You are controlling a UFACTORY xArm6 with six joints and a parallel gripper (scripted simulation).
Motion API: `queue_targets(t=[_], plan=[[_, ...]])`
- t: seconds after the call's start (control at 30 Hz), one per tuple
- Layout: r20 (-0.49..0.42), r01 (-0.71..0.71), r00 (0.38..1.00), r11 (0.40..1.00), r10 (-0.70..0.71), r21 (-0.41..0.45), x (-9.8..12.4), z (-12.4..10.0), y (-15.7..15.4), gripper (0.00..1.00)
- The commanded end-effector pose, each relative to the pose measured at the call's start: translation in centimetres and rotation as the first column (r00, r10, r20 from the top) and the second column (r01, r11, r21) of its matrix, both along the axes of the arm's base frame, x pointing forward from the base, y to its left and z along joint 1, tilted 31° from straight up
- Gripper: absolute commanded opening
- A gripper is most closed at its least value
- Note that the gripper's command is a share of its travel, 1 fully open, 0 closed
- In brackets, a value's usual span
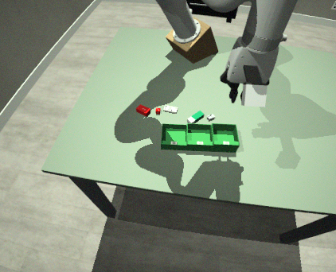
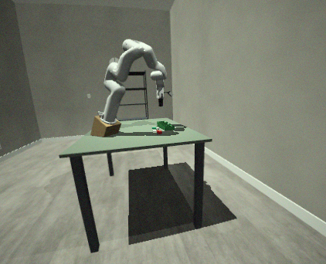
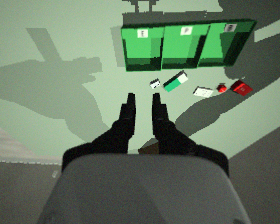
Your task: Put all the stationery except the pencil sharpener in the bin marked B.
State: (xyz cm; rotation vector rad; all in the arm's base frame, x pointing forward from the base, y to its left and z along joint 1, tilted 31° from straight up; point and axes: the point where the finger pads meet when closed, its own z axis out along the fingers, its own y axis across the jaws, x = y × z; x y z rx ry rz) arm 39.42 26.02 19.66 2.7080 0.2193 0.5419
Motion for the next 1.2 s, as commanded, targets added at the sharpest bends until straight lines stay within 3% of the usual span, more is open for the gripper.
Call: queue_targets(t=[0.0,0.17,0.2,0.67,0.73,0.77,0.87,1.17], plan=[[0.045,0.120,0.991,0.991,-0.123,0.063,-0.3,-1.2,-1.8,0.38],[0.063,0.182,0.980,0.979,-0.189,0.096,-0.6,-2.7,-3.8,0.38],[0.080,0.248,0.962,0.960,-0.260,0.132,-0.7,-3.1,-4.5,0.38],[0.113,0.521,0.812,0.799,-0.572,0.302,-2.3,-9.9,-13.9,0.38],[0.113,0.521,0.812,0.799,-0.572,0.302,-2.3,-9.9,-13.9,0.38],[0.120,0.560,0.771,0.755,-0.626,0.342,-2.4,-10.0,-14.2,0.38],[0.130,0.582,0.737,0.720,-0.664,0.379,-2.4,-10.0,-14.4,0.38],[0.130,0.582,0.737,0.720,-0.664,0.379,-2.3,-10.0,-14.3,0.38]])
